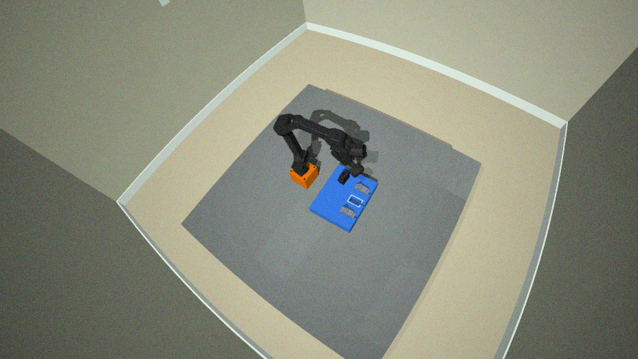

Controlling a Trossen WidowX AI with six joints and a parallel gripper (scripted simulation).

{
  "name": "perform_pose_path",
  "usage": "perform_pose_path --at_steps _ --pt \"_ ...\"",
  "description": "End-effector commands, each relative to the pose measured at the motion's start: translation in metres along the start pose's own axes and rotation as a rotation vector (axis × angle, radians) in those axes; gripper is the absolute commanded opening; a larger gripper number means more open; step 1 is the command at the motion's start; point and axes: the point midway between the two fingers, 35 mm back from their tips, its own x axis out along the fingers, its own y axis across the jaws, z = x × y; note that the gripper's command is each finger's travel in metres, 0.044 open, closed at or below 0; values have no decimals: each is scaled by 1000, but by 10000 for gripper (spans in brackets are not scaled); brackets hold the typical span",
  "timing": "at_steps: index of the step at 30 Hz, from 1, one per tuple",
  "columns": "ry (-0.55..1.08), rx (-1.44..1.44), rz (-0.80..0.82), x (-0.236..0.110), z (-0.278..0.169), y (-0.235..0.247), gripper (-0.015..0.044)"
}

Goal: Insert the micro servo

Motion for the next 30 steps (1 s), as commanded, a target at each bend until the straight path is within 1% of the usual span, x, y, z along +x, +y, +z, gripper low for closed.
perform_pose_path --at_steps 1,9,15,21,30 --pt "63 -97 46 10 -4 10 440" --pt "161 -298 122 22 -10 28 440" --pt "163 -303 124 23 -11 29 440" --pt "163 -303 124 46 -15 31 440" --pt "163 -303 124 52 -15 32 440"
